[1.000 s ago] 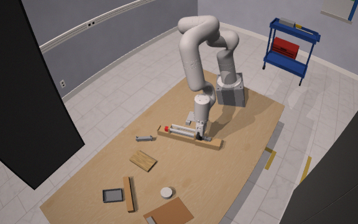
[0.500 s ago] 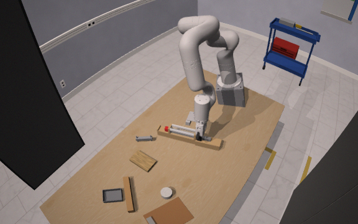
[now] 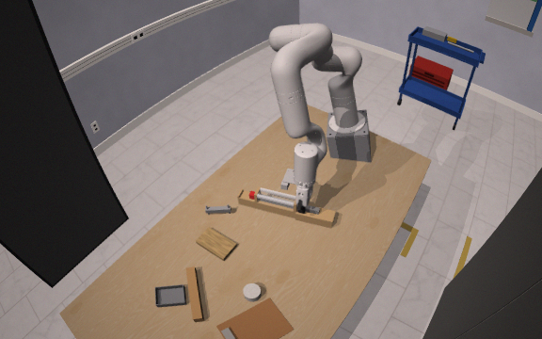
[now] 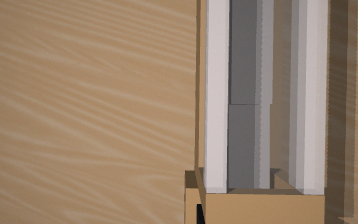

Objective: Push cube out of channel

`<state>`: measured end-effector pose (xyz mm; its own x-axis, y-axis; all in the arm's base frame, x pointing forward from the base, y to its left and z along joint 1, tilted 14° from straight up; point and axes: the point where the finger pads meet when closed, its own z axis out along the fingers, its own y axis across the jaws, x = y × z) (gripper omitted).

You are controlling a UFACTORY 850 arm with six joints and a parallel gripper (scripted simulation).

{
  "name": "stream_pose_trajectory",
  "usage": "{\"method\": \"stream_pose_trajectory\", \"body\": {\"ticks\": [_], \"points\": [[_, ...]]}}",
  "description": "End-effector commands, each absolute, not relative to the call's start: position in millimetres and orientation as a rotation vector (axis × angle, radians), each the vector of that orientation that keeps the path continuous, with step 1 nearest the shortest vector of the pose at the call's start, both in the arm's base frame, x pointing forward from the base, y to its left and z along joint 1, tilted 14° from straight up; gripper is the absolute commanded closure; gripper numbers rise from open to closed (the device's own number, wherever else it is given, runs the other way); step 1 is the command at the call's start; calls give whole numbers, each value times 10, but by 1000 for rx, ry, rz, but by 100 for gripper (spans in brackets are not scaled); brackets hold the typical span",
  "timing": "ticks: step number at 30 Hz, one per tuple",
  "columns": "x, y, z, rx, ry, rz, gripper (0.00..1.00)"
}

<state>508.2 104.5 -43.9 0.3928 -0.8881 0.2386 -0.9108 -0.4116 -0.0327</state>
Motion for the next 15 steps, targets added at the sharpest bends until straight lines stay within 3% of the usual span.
{"method": "stream_pose_trajectory", "body": {"ticks": [1, 15], "points": [[5090, 1049, -432, 2535, -1643, 336, 61], [5023, 1155, 74, 2535, -1643, 336, 61]]}}
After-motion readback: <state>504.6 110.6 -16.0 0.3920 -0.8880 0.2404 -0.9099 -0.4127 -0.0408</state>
